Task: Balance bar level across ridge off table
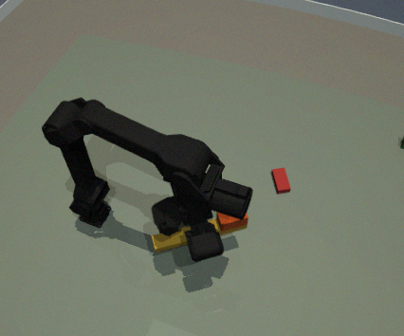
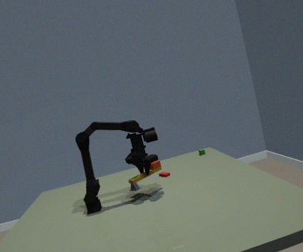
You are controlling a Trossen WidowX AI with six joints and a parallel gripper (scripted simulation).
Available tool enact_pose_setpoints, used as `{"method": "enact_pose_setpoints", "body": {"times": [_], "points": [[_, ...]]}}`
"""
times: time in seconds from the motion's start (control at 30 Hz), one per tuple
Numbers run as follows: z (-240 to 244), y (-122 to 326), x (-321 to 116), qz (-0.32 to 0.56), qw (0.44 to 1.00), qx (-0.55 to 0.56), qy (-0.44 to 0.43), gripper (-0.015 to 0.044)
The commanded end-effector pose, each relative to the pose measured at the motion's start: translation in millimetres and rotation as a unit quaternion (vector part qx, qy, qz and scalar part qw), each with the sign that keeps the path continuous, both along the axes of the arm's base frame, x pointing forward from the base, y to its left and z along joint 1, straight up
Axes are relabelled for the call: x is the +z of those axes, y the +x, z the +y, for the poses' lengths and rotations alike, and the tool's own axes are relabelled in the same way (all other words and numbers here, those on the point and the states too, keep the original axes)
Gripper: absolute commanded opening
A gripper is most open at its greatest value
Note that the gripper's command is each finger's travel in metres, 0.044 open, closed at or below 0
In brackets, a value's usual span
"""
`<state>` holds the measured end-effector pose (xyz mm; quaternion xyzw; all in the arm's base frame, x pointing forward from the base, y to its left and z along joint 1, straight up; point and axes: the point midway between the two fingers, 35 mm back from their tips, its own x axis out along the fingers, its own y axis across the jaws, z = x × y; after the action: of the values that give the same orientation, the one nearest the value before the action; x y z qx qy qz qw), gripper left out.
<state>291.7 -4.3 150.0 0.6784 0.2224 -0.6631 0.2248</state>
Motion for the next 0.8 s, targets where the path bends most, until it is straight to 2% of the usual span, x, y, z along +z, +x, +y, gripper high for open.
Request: {"method": "enact_pose_setpoints", "body": {"times": [0.0, 0.37, 0.77], "points": [[4.5, -1.9, 1.5, -0.002, 0.998, 0.068, -0.003, 0.0], [19.7, -6.6, 1.8, -0.002, 0.959, 0.283, -0.008, 0.0], [34.3, -11.7, 2.0, -0.003, 0.865, 0.501, -0.012, 0.0]]}}
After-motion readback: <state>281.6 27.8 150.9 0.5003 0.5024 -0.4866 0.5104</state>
